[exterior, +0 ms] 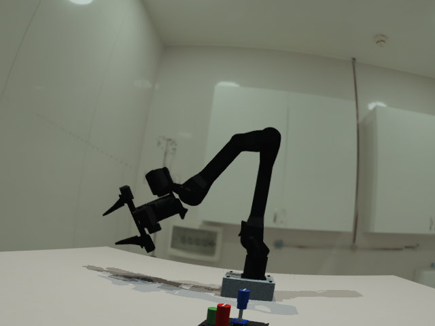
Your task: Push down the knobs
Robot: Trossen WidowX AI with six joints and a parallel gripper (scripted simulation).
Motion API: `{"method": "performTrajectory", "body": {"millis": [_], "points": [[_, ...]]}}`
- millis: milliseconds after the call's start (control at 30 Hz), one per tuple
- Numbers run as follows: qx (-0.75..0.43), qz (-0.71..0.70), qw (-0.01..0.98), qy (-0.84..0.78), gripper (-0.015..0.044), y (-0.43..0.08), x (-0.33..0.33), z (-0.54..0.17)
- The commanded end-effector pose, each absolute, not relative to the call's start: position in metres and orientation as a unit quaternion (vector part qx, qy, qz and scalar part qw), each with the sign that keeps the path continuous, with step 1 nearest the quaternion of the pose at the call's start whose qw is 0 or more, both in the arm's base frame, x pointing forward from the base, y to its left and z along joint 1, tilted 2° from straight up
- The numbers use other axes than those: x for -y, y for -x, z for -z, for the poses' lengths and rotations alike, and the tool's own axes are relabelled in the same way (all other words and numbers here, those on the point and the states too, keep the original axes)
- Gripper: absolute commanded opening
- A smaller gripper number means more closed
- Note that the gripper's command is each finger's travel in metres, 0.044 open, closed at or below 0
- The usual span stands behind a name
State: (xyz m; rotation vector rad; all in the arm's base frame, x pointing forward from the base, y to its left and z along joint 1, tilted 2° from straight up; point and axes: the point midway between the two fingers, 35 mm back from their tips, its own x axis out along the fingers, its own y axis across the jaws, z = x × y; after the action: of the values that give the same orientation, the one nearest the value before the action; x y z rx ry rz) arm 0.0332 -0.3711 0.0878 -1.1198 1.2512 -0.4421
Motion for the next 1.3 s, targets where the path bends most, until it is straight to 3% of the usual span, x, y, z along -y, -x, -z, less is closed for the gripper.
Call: {"method": "performTrajectory", "body": {"millis": [0, 467, 1267], "points": [[-0.549, 0.194, 0.647, 0.492, 0.0374, -0.034, 0.371, -0.088], [-0.491, 0.178, 0.771, 0.365, 0.0006, -0.122, 0.359, -0.084], [-0.498, 0.119, 0.858, 0.044, 0.0, -0.269, 0.258, -0.082]]}}
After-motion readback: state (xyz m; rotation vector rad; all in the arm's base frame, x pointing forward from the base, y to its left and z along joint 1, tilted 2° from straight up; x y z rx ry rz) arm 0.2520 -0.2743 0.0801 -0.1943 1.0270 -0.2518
